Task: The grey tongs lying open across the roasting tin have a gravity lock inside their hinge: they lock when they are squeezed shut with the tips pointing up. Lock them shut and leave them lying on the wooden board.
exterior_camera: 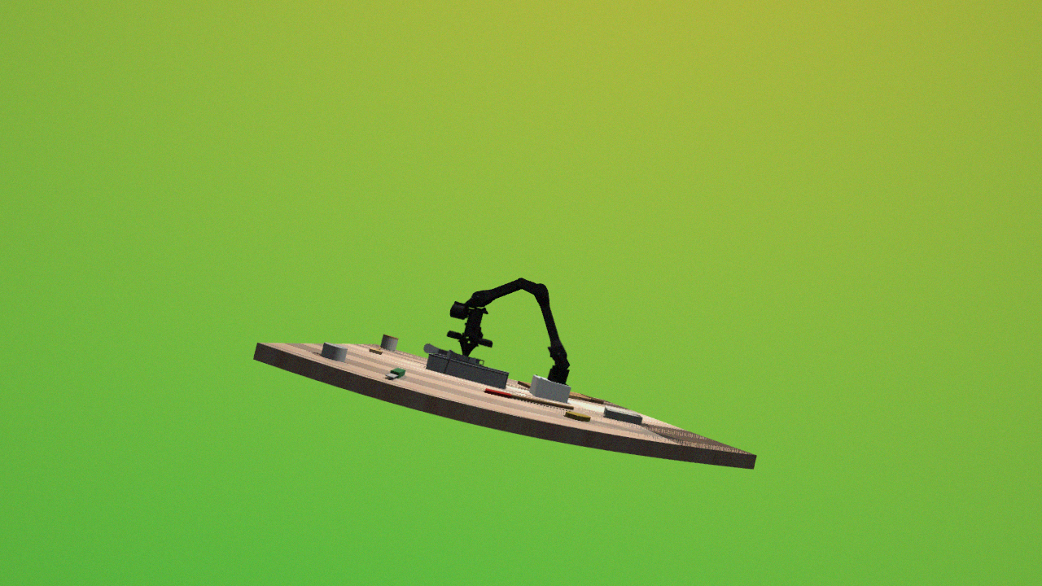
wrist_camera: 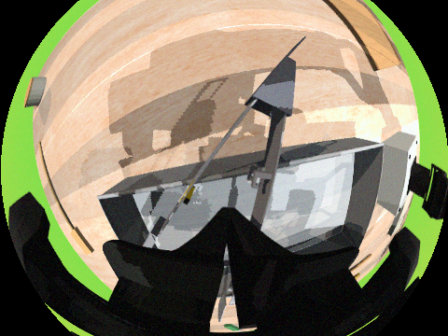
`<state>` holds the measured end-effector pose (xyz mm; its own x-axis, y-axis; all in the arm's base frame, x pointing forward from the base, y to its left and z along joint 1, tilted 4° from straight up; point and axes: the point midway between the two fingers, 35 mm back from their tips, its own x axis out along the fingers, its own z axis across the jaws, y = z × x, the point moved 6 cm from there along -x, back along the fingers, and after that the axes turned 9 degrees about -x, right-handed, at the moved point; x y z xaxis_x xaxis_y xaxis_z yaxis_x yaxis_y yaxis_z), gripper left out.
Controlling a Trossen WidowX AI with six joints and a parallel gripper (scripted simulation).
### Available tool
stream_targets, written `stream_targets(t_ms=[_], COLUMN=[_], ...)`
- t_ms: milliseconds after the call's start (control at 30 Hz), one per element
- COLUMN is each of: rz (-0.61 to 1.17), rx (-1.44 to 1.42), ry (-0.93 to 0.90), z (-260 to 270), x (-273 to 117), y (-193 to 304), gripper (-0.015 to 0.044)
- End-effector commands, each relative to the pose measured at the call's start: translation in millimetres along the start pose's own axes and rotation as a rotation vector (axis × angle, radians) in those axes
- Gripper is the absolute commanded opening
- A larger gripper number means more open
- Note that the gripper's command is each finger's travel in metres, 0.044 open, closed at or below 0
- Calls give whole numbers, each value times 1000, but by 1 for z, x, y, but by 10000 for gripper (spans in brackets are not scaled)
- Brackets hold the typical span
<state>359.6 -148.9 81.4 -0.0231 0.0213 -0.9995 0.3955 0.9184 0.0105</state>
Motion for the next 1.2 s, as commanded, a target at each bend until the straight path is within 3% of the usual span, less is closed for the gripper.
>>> stream_targets(t_ms=[0, 433, 567, 800, 1167], rz=[0, 0, -1, -3, 0], rx=[0, 0, -1, -4, 0], ry=[0, 0, -2, -6, -24], z=[0, 0, 3, 2, 4], x=[0, 0, -21, -100, -95], y=[0, 0, 0, 0, 0], gripper=[-150, -150, -45, 139, 427])
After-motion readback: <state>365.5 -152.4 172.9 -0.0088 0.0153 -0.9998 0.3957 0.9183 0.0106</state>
